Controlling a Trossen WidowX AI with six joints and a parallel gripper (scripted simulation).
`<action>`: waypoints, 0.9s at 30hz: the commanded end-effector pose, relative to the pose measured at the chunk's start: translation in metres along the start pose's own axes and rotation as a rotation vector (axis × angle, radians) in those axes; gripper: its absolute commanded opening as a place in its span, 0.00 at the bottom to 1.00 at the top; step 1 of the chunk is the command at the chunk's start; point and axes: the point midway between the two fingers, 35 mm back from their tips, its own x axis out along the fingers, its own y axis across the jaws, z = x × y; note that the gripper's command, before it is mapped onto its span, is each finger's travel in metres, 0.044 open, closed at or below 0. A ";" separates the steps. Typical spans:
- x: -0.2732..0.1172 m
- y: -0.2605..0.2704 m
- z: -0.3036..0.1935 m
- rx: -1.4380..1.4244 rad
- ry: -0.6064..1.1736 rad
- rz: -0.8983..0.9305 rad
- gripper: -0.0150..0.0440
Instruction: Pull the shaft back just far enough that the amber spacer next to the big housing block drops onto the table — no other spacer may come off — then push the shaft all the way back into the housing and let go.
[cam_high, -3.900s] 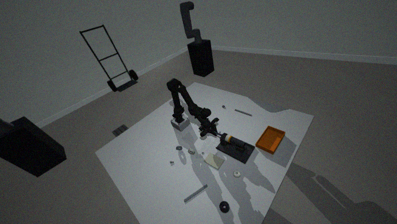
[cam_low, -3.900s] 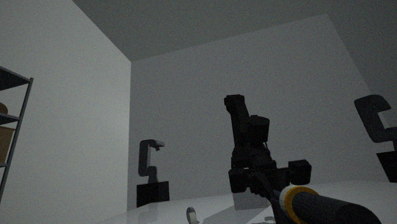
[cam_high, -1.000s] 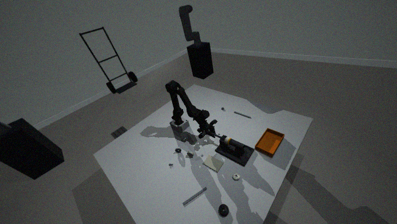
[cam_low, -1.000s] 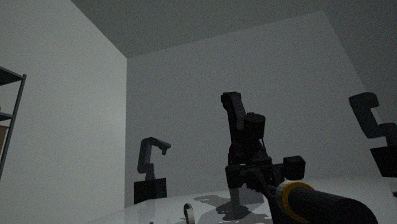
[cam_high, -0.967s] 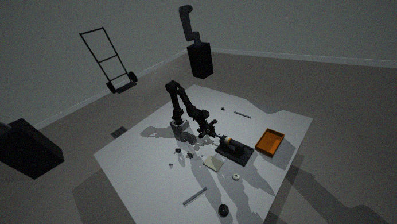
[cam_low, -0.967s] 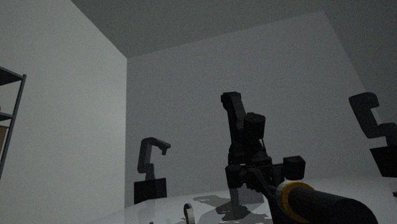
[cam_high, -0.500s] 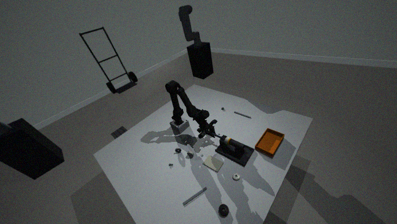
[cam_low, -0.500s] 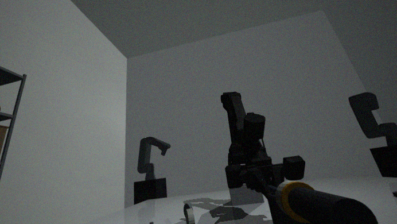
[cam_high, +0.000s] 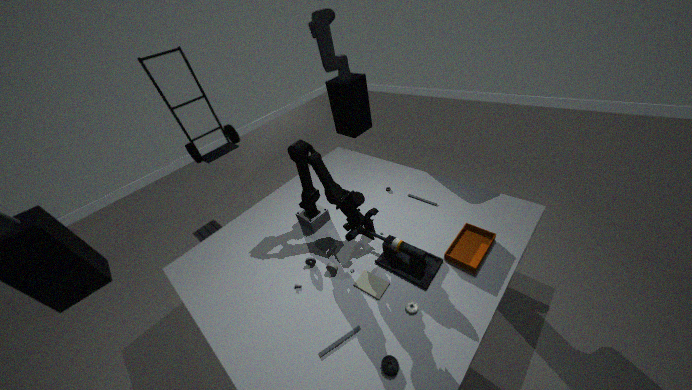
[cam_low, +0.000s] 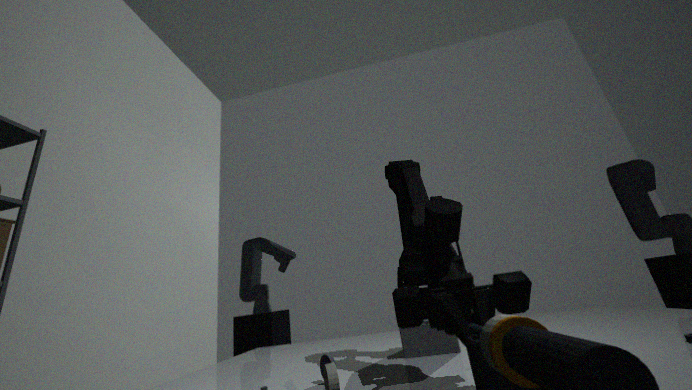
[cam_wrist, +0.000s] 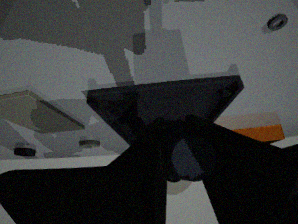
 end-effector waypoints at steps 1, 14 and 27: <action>0.000 0.000 0.001 0.003 -0.001 0.001 0.25; -0.001 0.000 0.002 0.003 -0.001 0.001 0.25; -0.002 0.000 0.003 0.003 -0.001 0.001 0.25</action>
